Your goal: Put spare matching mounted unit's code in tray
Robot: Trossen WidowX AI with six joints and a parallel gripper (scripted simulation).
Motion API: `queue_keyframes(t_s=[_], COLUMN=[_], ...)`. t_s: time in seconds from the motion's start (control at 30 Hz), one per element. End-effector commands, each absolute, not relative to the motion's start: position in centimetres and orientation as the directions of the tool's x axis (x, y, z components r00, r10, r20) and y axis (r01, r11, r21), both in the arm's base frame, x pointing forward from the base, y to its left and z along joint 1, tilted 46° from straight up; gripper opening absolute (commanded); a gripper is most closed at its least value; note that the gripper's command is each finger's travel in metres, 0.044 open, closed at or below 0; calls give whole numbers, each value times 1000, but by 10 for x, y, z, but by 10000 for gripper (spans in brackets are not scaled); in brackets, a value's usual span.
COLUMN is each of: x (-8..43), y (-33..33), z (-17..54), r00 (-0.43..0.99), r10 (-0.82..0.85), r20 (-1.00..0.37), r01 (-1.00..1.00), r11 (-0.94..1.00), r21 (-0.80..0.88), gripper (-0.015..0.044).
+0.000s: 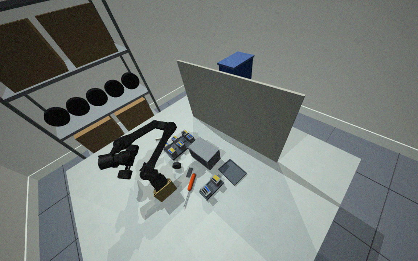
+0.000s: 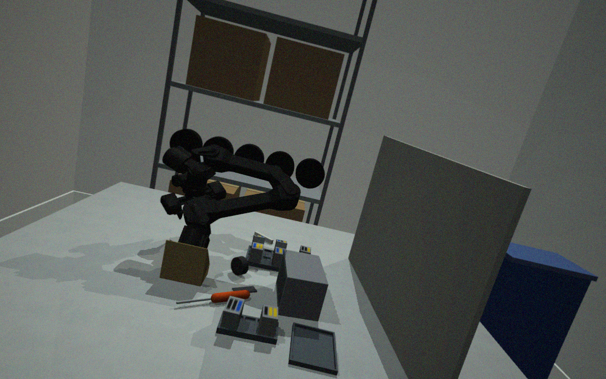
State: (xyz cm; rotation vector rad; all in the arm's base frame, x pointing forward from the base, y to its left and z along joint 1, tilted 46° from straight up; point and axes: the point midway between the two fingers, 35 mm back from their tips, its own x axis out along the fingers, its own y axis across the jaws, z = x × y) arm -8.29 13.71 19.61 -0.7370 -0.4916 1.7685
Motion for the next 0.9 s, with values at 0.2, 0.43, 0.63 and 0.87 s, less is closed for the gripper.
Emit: queue_keyframes(t_s=[0.2, 0.43, 0.63, 0.87], x=[-85, -141, -173, -173], y=[136, 88, 21, -72], z=[196, 195, 190, 182], r00=[-210, -460, -586, -583], r10=[947, 779, 555, 292], r20=[-242, -426, -591, -758], r01=[-685, -357, 44, 506], r11=[-319, -602, -706, -600], r21=[-655, -714, -707, -620], gripper=[440, 440, 440, 440])
